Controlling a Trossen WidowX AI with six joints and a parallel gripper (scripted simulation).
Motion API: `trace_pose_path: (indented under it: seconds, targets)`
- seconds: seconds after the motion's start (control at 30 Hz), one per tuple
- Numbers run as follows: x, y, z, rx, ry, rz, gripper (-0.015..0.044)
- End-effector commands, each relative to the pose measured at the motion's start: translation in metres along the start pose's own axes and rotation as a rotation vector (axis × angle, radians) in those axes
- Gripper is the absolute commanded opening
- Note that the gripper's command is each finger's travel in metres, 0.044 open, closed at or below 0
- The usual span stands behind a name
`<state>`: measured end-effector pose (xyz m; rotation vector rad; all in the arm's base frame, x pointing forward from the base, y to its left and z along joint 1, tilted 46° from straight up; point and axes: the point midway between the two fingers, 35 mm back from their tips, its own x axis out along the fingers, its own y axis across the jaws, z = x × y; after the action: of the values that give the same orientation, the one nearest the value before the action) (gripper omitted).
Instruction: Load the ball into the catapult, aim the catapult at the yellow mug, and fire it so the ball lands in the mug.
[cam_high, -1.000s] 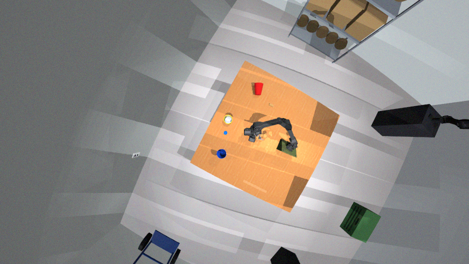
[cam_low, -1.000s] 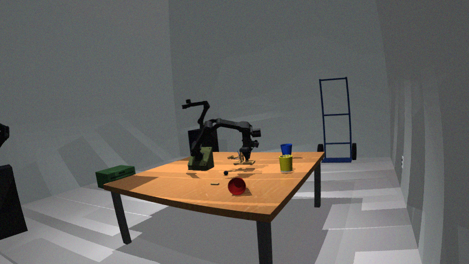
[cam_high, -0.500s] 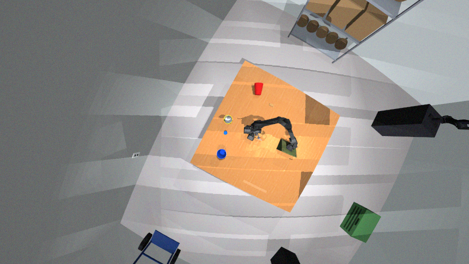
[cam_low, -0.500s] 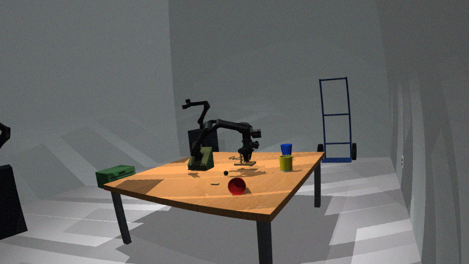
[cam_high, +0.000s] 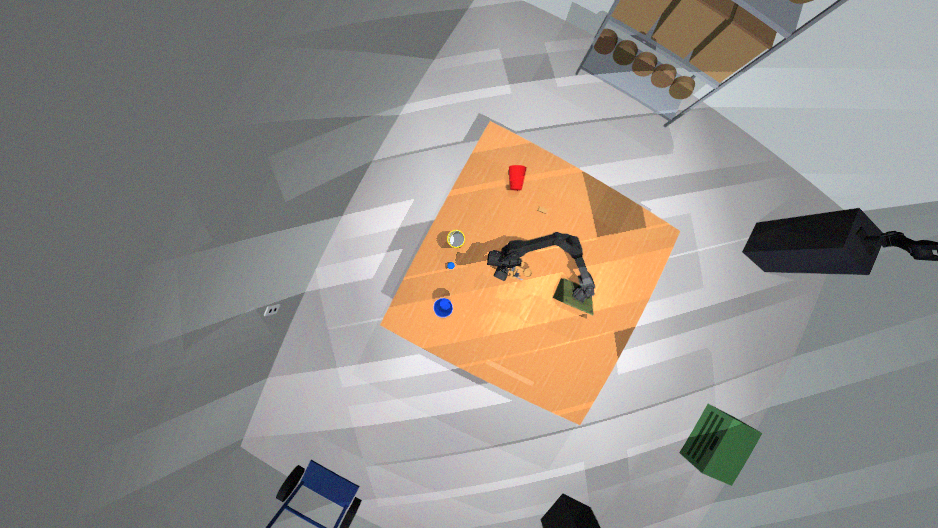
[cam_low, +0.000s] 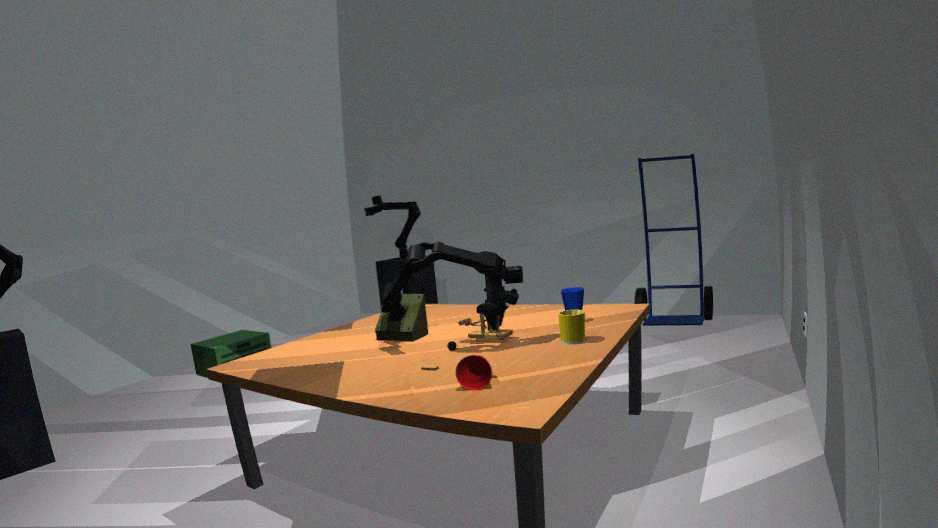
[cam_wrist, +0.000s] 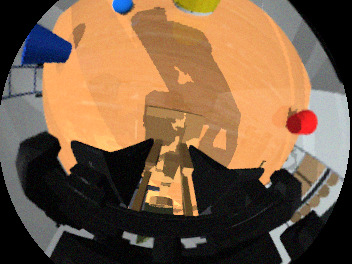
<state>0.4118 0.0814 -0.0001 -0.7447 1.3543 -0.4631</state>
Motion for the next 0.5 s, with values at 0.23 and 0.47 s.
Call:
trace_pose_path:
  seconds: [0.23, 0.47]
  targets:
    - [0.013, 0.002, 0.000, -0.012, -0.011, -0.003, 0.0000]
    - [0.013, -0.001, 0.000, 0.000, 0.000, -0.001, 0.0026]
